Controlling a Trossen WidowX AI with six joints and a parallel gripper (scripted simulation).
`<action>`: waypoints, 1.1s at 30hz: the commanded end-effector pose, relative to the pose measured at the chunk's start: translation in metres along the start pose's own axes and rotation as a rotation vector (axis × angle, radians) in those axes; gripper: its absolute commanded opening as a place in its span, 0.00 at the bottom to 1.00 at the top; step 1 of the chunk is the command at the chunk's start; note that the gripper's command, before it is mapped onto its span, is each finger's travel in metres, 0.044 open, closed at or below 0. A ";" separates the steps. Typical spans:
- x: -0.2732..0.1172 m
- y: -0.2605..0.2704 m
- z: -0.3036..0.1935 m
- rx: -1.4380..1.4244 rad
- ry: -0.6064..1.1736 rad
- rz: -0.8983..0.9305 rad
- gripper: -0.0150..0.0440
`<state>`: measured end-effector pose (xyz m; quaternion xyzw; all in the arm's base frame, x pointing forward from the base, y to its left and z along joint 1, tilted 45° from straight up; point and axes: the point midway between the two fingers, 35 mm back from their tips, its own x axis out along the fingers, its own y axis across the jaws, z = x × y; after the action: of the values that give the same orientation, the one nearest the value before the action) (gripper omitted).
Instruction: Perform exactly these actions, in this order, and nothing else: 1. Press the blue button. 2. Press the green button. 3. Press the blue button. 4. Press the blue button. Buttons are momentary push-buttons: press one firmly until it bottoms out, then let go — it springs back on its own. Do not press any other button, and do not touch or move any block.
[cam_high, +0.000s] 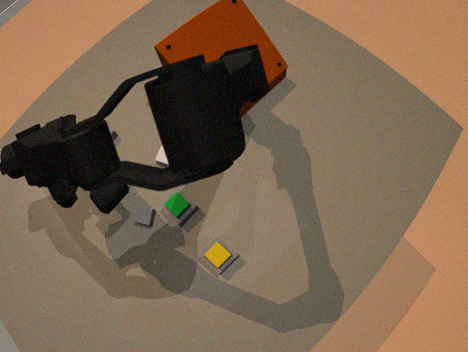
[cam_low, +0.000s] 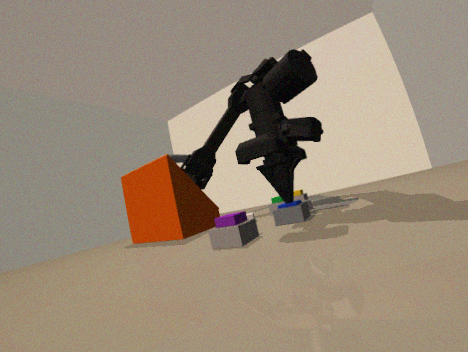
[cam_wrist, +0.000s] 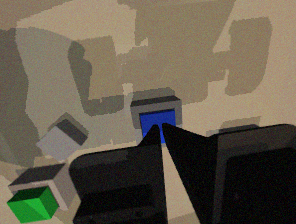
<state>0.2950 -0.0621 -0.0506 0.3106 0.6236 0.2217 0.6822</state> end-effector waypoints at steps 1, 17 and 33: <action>0.001 0.001 0.000 0.003 0.001 0.004 0.29; -0.096 0.000 0.000 0.004 0.003 -0.001 0.29; -0.098 0.129 -0.055 0.009 0.006 0.005 0.29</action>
<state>0.2591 -0.0601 0.0882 0.3089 0.6241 0.2199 0.6832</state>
